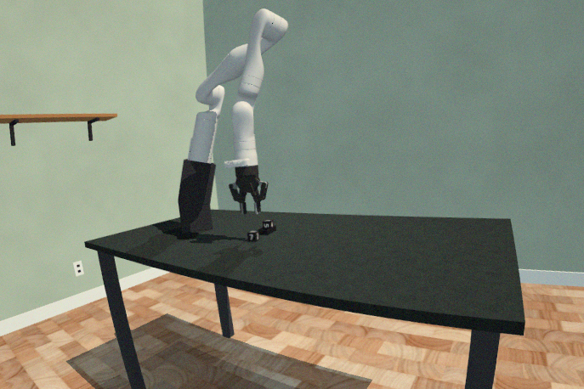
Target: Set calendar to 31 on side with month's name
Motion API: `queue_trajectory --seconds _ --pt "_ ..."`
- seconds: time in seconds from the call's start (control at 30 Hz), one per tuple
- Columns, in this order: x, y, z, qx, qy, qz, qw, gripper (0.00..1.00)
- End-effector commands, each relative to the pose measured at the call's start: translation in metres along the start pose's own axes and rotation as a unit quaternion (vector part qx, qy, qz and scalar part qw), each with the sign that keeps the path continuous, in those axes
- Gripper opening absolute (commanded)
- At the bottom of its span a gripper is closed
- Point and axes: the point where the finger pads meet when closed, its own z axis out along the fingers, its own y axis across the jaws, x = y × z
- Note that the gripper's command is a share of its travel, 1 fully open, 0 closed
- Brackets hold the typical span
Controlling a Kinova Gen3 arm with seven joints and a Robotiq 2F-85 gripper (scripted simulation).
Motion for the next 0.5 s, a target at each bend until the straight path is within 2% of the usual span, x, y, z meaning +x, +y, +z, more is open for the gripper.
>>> queue_trajectory --seconds 0.0,0.47 --pt "0.0 0.0 0.001 0.0 0.0 0.0 1.0 0.46" --pt "0.0 0.0 0.016 0.0 -0.001 0.0 1.0 0.46"
